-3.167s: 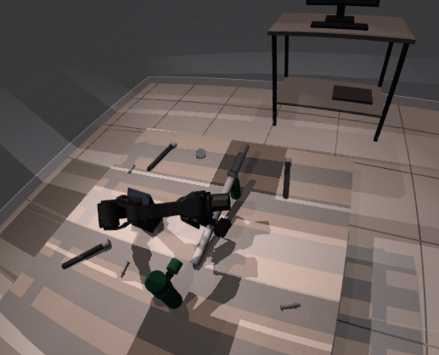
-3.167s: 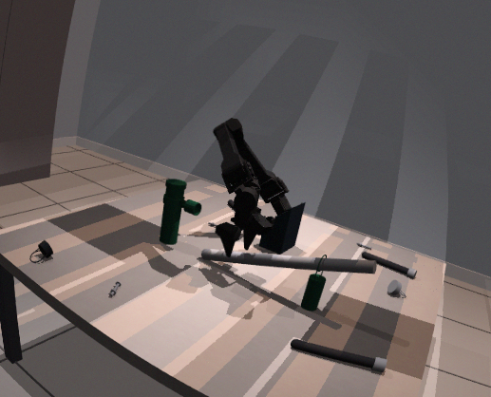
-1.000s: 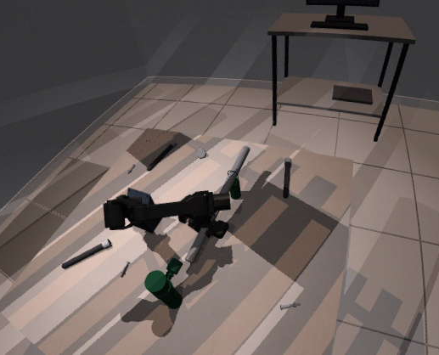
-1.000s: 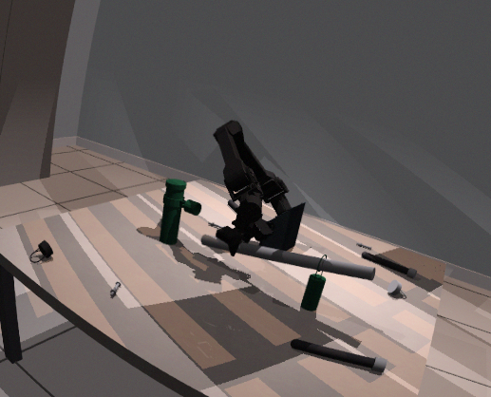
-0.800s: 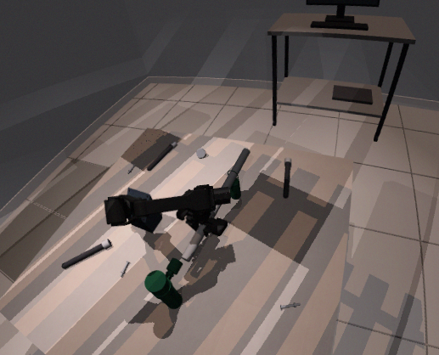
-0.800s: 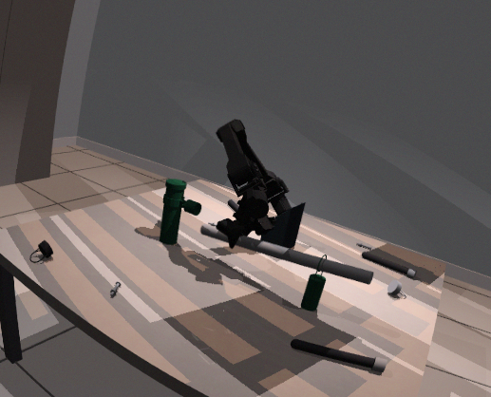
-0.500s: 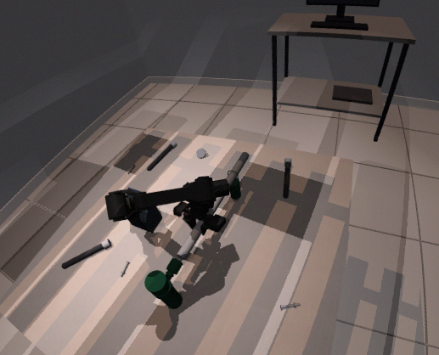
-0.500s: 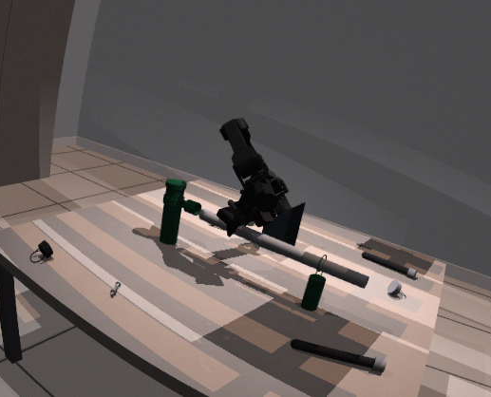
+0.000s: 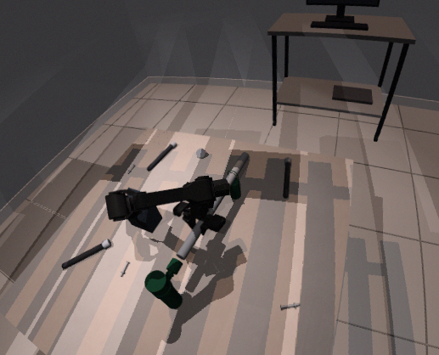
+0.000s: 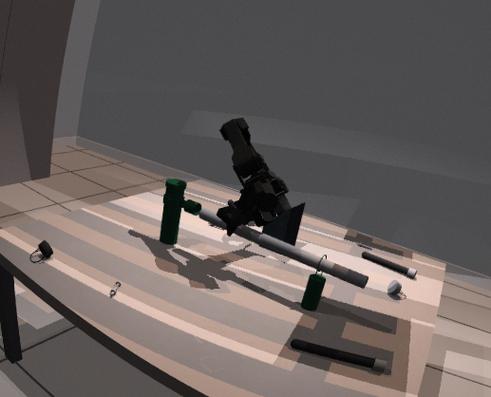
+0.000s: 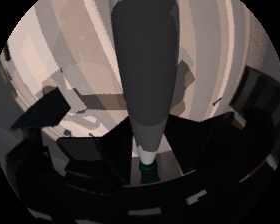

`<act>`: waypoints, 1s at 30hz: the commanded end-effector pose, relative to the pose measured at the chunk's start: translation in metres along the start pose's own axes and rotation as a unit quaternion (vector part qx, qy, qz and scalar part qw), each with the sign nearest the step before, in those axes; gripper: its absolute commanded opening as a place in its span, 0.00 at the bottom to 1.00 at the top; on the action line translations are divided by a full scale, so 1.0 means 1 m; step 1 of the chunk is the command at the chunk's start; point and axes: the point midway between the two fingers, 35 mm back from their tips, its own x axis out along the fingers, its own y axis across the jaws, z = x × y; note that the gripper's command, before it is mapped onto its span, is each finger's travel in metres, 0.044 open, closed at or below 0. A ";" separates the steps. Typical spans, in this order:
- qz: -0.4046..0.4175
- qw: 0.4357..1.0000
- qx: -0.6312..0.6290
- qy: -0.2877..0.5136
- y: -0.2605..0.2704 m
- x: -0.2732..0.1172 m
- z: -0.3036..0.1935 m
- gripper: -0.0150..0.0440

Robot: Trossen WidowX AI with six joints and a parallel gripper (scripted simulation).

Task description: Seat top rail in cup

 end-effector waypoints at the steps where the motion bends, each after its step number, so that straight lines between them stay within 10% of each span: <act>1: -0.002 1.000 0.000 0.000 -0.001 -0.001 -0.001 0.25; 30: -0.001 1.000 0.000 0.000 -0.006 -0.008 -0.009 0.25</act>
